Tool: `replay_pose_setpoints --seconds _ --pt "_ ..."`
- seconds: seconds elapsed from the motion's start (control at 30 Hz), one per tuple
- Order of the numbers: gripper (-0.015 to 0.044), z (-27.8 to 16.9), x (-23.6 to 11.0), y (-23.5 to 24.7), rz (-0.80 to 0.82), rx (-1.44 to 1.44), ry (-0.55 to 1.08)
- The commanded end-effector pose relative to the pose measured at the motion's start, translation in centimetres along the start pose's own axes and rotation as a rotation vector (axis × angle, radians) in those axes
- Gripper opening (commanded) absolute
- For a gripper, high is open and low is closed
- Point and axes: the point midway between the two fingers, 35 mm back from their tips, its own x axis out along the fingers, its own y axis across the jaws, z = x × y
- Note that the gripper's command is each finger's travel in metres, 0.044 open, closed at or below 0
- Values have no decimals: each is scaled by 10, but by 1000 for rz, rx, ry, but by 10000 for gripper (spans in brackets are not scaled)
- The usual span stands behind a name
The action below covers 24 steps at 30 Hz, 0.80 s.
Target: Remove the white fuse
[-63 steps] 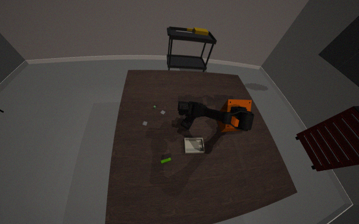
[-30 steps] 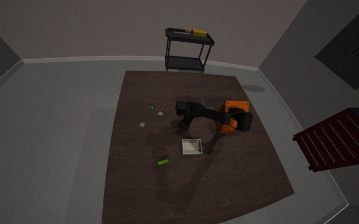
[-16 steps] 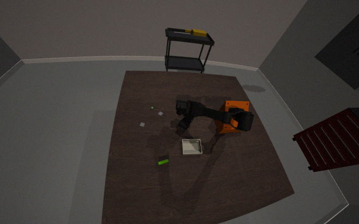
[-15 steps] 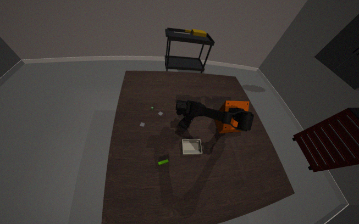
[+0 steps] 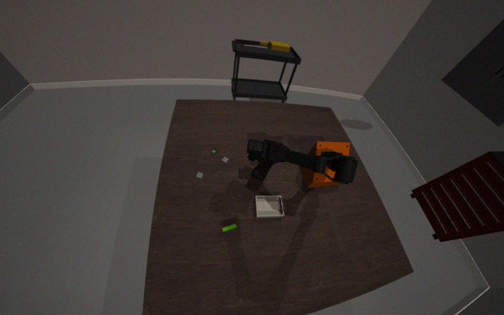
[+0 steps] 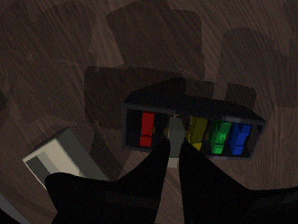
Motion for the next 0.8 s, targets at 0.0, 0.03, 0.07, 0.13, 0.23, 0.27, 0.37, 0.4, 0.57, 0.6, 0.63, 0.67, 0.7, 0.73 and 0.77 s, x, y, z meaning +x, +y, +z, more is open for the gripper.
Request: replay_pose_setpoints --seconds 0.0,0.03,0.07,0.13,0.23,0.27,0.37,0.4,0.57,0.6,0.63,0.67,0.7,0.73,0.77 --pt "0 0 -2 0 -4 -3 0" --pt "0 0 -2 0 -4 -3 0" --pt "0 0 -3 0 -4 -3 0" --pt "0 0 -4 0 -4 -3 0" --pt "0 0 -5 0 -3 -2 0" --pt "0 0 -6 0 -3 -2 0" --pt "0 0 -7 0 -3 -2 0" --pt "0 0 -8 0 -3 -2 0" --pt "0 0 -10 0 -3 -2 0" --pt "0 0 -11 0 -3 -2 0" --pt "0 0 -11 0 -3 -2 0" --pt "0 0 -12 0 -3 -2 0" --pt "0 0 -12 0 -3 -2 0" --pt "0 -1 -13 0 -3 -2 0" --pt "0 -1 -13 0 -3 -2 0"
